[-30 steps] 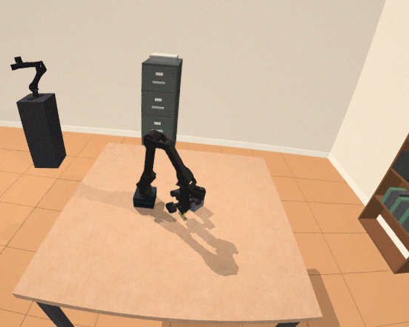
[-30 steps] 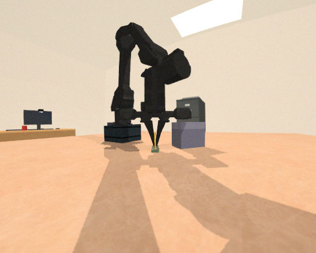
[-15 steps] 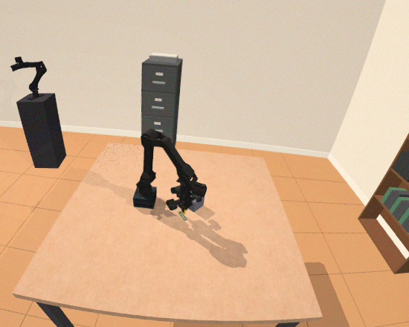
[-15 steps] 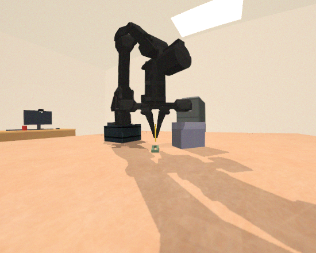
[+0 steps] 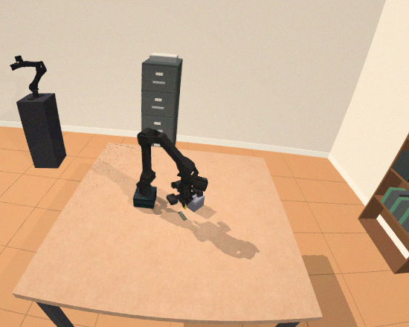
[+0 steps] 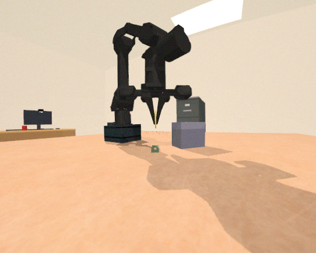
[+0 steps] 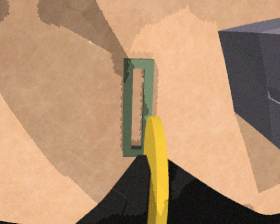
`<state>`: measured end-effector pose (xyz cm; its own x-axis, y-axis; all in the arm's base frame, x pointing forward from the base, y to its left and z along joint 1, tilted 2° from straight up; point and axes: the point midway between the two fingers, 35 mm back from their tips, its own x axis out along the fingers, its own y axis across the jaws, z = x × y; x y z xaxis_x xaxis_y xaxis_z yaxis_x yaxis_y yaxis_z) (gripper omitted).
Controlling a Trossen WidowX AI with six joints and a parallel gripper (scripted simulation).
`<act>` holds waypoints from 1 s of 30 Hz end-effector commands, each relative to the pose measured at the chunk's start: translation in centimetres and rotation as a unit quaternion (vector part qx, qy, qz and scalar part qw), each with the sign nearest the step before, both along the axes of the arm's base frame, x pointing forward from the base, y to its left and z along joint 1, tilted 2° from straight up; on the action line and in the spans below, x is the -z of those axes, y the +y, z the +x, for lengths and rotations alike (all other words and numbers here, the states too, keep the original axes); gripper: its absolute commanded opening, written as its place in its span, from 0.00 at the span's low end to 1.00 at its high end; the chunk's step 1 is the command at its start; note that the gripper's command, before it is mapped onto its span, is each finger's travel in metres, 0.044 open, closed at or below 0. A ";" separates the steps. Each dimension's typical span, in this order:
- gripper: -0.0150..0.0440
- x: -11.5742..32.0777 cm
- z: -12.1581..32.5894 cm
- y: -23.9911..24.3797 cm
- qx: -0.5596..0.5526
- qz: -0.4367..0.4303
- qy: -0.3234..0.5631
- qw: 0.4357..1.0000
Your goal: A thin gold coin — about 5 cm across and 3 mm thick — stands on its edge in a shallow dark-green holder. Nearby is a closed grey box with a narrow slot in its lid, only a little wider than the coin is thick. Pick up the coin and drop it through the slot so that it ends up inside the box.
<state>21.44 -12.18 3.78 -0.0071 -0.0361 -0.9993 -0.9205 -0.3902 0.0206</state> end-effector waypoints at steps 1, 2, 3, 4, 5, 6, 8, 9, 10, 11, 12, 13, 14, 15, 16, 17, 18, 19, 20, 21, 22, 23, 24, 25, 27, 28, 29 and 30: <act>0.25 -1.1 0.0 0.1 0.002 0.001 -0.002 1.000; 0.25 -1.4 0.0 0.1 0.002 0.001 -0.002 1.000; 0.25 -1.6 0.0 0.1 0.002 0.001 -0.002 1.000; 0.25 -1.9 0.0 0.1 0.002 0.001 -0.002 1.000; 0.25 -2.1 -0.1 0.2 0.002 0.001 -0.002 1.000; 0.25 -2.4 -0.1 0.2 0.002 0.001 -0.002 1.000; 0.25 -2.9 -0.2 0.3 0.002 0.001 -0.002 1.000; 0.25 -3.2 -0.2 0.3 0.002 0.001 -0.002 1.000; 0.25 -3.4 -0.2 0.3 0.002 0.001 -0.002 1.000; 0.25 -3.5 -0.3 0.3 0.002 0.001 -0.002 1.000; 0.25 -3.5 -0.3 0.3 0.002 0.001 -0.002 1.000; 0.25 -3.5 -0.3 0.3 0.004 0.001 -0.002 1.000; 0.25 -3.5 -0.3 0.3 0.013 0.001 -0.002 1.000; 0.25 -3.5 -0.2 0.3 0.027 0.001 -0.003 1.000; 0.25 -3.6 -0.2 0.3 0.045 0.001 -0.003 0.999; 0.25 -3.6 -0.2 0.3 0.062 0.001 -0.004 0.998; 0.25 -3.6 -0.2 0.3 0.079 0.000 -0.005 0.997; 0.25 -3.6 -0.2 0.3 0.096 0.000 -0.005 0.995; 0.25 -3.6 -0.2 0.3 0.114 0.000 -0.006 0.994; 0.25 -3.6 -0.2 0.3 0.131 0.000 -0.006 0.991; 0.25 -3.6 -0.1 0.3 0.148 0.000 -0.007 0.989; 0.25 -3.6 -0.1 0.2 0.165 0.000 -0.008 0.986; 0.25 -3.6 -0.1 0.2 0.182 0.000 -0.008 0.983; 0.25 -3.6 -0.1 0.2 0.199 0.000 -0.009 0.980; 0.25 -3.6 -0.1 0.2 0.233 0.000 -0.010 0.972; 0.25 -3.6 -0.1 0.2 0.250 0.000 -0.011 0.968; 0.25 -3.6 0.0 0.2 0.266 -0.001 -0.011 0.964; 0.25 -3.6 0.0 0.2 0.283 -0.001 -0.012 0.959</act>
